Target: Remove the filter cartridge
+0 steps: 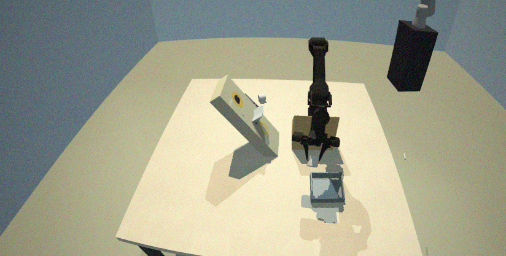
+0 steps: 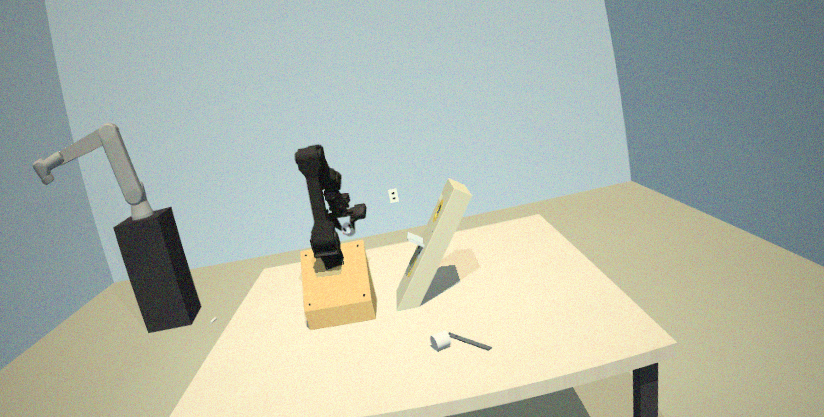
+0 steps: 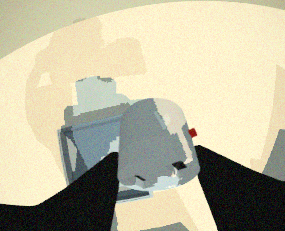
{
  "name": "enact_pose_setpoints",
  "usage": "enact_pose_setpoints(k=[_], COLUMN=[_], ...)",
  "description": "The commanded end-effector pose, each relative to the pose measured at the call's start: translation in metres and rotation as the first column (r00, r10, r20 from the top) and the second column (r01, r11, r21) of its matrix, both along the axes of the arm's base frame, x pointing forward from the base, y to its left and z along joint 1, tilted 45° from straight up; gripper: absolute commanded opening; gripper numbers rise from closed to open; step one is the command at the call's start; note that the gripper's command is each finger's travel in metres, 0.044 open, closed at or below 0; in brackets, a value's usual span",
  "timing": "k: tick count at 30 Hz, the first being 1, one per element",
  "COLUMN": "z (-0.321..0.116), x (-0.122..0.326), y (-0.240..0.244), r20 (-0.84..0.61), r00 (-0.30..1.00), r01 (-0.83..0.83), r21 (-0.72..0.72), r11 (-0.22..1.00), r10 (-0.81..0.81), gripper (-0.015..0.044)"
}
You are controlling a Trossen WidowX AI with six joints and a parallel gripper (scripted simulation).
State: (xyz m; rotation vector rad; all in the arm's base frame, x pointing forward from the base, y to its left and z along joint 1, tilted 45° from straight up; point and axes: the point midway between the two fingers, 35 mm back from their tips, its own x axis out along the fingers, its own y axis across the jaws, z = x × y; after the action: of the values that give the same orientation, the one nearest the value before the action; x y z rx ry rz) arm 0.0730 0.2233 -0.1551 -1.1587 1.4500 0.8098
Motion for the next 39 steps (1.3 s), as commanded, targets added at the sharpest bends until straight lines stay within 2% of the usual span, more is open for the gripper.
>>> enact_pose_setpoints(k=[1, 14, 39], z=[-0.015, -0.054, -0.106], x=[-0.026, -0.095, -0.106], y=[-0.006, -0.047, -0.095], r20=[-0.066, -0.232, -0.236], r00=[0.995, 0.939, 0.938], r01=[-0.074, -0.246, -0.248], r21=[0.02, 0.062, 0.062], r11=[0.997, 0.967, 0.967], r10=[0.075, 0.254, 0.256], gripper=[0.0, 0.0, 0.0])
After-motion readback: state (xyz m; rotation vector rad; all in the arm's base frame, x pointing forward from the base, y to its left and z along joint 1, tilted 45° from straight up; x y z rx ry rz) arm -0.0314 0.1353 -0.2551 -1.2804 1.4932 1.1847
